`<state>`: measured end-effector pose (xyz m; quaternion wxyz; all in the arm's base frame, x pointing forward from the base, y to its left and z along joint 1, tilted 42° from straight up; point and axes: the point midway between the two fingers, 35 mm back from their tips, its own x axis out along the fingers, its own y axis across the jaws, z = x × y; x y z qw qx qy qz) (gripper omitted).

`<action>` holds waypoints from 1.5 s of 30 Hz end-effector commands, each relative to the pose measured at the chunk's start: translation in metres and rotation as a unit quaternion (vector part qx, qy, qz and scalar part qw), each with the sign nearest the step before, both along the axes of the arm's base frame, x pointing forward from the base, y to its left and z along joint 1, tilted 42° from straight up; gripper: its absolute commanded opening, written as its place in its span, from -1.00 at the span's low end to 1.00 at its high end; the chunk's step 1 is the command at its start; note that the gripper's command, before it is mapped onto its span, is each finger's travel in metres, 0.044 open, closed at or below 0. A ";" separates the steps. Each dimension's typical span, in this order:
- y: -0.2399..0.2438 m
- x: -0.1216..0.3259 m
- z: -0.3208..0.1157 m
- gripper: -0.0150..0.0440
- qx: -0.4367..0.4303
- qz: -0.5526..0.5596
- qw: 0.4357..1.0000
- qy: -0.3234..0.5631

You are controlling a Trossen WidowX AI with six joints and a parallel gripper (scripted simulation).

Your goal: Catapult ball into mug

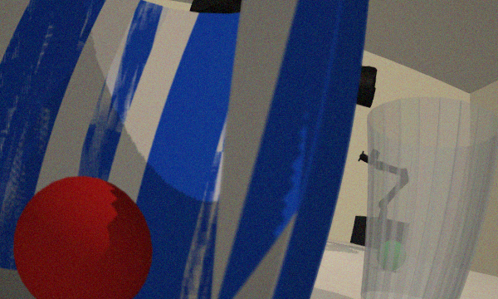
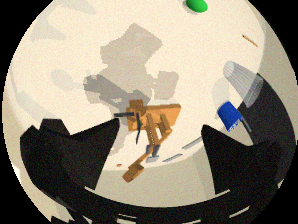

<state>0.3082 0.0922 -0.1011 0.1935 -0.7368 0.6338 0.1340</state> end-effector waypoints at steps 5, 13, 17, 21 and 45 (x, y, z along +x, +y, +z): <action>0.003 0.033 0.007 1.00 0.066 -0.047 0.993 -0.088; 0.001 0.070 0.021 1.00 0.126 -0.098 0.968 -0.193; 0.001 0.091 0.029 1.00 0.157 -0.121 0.949 -0.246; 0.000 0.112 0.040 1.00 0.187 -0.143 0.925 -0.298; -0.034 0.235 0.146 1.00 0.335 -0.244 0.700 -0.581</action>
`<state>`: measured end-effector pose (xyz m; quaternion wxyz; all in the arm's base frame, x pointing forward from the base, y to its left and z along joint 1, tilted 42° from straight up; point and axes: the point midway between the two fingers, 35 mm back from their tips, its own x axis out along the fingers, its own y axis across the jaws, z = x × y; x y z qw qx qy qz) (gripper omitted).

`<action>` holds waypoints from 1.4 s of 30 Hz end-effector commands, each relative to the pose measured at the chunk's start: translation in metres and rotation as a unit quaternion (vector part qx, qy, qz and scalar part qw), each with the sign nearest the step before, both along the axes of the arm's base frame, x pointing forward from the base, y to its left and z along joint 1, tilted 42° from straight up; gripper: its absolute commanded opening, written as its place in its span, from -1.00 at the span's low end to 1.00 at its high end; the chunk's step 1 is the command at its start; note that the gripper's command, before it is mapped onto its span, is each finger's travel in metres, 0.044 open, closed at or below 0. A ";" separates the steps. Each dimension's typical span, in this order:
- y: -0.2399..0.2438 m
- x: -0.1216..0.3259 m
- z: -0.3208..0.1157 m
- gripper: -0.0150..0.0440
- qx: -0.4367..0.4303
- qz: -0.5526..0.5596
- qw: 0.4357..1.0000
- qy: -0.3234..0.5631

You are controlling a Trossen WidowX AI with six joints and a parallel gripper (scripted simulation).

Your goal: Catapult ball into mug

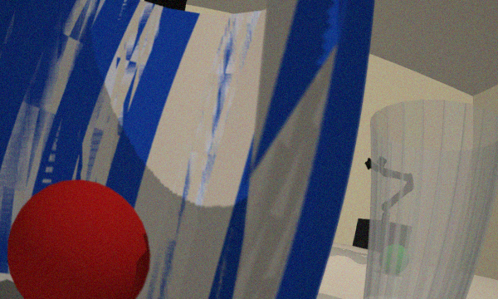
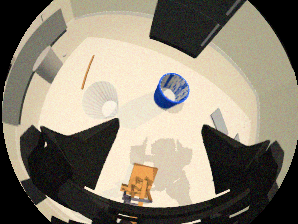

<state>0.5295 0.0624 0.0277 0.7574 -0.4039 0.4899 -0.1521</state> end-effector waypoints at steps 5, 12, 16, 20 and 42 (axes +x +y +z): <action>-0.017 0.040 0.047 1.00 0.053 -0.039 0.991 -0.115; -0.024 0.051 0.062 1.00 0.068 -0.051 0.985 -0.150; -0.024 0.051 0.062 1.00 0.068 -0.051 0.985 -0.150; -0.024 0.051 0.062 1.00 0.068 -0.051 0.985 -0.150; -0.024 0.051 0.062 1.00 0.066 -0.051 0.985 -0.149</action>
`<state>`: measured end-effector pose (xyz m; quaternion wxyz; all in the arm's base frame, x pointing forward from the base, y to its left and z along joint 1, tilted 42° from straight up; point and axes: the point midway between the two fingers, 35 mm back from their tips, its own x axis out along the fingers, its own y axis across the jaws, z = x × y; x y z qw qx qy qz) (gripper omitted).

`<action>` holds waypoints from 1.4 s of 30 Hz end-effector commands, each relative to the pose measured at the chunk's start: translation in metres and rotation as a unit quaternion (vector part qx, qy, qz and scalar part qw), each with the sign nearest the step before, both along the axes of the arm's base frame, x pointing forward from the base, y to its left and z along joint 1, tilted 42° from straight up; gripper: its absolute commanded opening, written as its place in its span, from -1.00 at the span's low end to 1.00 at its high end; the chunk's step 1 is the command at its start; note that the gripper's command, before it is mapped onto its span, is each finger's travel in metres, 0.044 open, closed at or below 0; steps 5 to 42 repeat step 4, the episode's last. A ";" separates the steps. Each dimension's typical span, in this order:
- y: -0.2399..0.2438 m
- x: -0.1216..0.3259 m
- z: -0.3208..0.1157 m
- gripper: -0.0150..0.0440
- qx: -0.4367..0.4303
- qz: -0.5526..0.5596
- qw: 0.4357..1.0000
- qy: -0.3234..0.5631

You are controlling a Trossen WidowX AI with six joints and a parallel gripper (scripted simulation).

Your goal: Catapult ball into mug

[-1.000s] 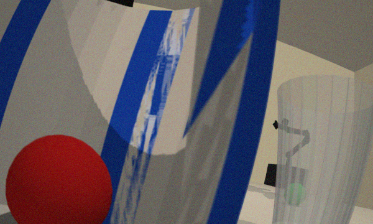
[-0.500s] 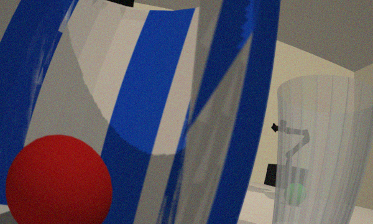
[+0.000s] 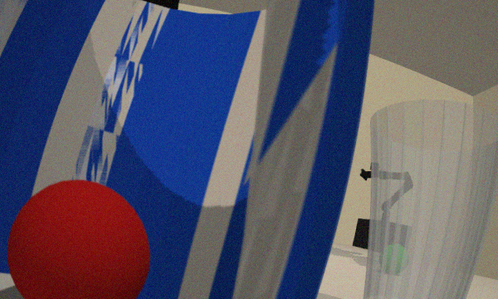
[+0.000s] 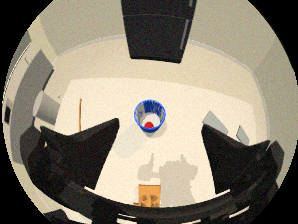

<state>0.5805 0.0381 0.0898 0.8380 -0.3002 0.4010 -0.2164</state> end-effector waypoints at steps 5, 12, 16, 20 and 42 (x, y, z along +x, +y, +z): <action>0.000 0.000 0.000 1.00 0.000 0.000 1.000 0.000; 0.000 0.000 0.000 1.00 0.000 0.000 1.000 0.000; 0.000 0.000 0.000 1.00 0.000 0.000 1.000 0.000; 0.000 0.000 0.000 1.00 0.000 0.000 1.000 0.000; 0.000 0.000 0.000 1.00 0.000 0.000 1.000 0.000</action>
